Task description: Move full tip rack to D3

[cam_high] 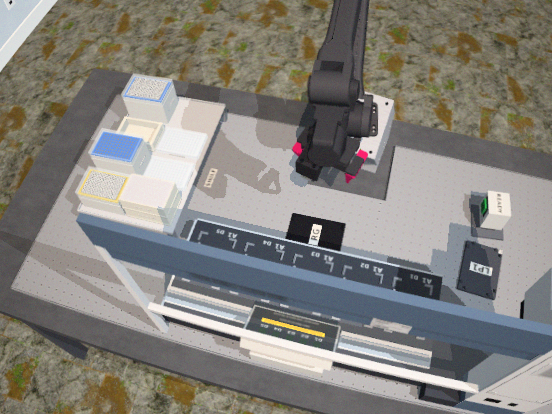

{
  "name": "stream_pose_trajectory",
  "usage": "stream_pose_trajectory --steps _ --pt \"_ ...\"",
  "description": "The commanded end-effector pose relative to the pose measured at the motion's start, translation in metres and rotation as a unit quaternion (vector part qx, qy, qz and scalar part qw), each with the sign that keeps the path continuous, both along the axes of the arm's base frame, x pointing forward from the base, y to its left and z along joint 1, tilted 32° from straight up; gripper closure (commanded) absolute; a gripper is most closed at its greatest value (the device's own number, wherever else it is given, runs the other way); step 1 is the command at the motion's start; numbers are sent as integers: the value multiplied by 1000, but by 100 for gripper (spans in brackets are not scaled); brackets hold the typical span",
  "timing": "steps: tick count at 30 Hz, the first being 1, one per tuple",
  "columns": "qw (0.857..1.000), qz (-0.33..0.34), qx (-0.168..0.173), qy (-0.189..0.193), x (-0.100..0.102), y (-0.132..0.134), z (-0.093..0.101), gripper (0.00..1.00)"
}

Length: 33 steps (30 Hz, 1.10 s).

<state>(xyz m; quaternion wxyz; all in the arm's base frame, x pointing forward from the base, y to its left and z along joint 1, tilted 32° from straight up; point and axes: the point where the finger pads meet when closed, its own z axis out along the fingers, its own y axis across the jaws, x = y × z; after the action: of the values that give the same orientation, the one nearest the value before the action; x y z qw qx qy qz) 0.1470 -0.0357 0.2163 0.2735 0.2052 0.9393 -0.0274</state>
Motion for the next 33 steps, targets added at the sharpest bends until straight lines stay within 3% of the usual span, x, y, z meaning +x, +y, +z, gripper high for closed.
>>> stream_pose_trajectory --steps 1,10,24,27,29,33 --pt "998 -50 27 -27 3 -1 12 0" --pt "991 -109 63 -39 3 -1 12 0" --pt "964 -224 133 -61 3 -1 12 0" --pt "963 -225 134 -61 3 -2 12 0" --pt "958 -244 143 -54 8 -4 -4 0" --pt "945 -276 162 -64 7 -4 -3 0"
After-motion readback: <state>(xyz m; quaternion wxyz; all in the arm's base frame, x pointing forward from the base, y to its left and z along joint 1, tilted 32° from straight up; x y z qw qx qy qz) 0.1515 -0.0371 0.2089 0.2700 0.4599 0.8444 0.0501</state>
